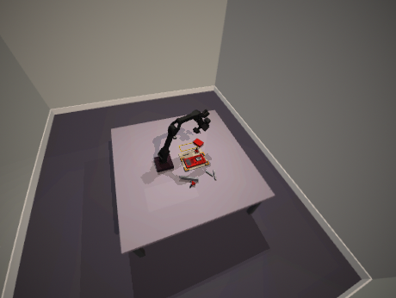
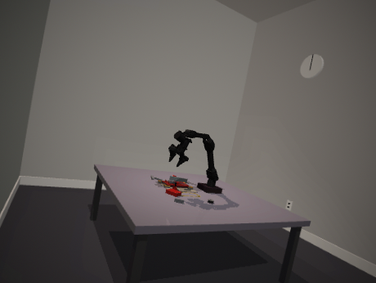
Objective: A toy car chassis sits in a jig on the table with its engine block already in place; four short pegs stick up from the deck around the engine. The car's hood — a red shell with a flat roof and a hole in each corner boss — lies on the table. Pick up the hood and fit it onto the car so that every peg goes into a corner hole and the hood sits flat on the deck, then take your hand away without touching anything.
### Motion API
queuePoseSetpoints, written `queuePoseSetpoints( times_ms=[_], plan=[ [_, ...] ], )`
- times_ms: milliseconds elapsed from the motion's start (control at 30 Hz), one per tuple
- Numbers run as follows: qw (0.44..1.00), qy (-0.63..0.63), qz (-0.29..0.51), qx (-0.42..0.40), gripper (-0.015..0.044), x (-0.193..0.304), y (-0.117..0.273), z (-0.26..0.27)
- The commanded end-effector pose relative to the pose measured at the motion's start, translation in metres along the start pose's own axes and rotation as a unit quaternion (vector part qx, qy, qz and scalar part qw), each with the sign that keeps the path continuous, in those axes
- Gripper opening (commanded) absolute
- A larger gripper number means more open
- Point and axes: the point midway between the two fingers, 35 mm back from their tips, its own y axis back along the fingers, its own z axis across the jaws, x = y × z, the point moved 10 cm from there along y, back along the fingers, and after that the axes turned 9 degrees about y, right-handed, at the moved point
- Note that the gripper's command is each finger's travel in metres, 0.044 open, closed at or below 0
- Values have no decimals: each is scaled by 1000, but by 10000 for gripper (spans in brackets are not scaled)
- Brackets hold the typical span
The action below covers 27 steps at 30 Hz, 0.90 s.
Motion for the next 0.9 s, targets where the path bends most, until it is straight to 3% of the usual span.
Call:
queuePoseSetpoints(
  times_ms=[0,233,867],
  plan=[
    [997,35,28,60,440,10,-41,2],
    [978,91,78,171,440,34,-116,-8],
    [977,92,79,174,440,36,-128,-12]
  ],
)
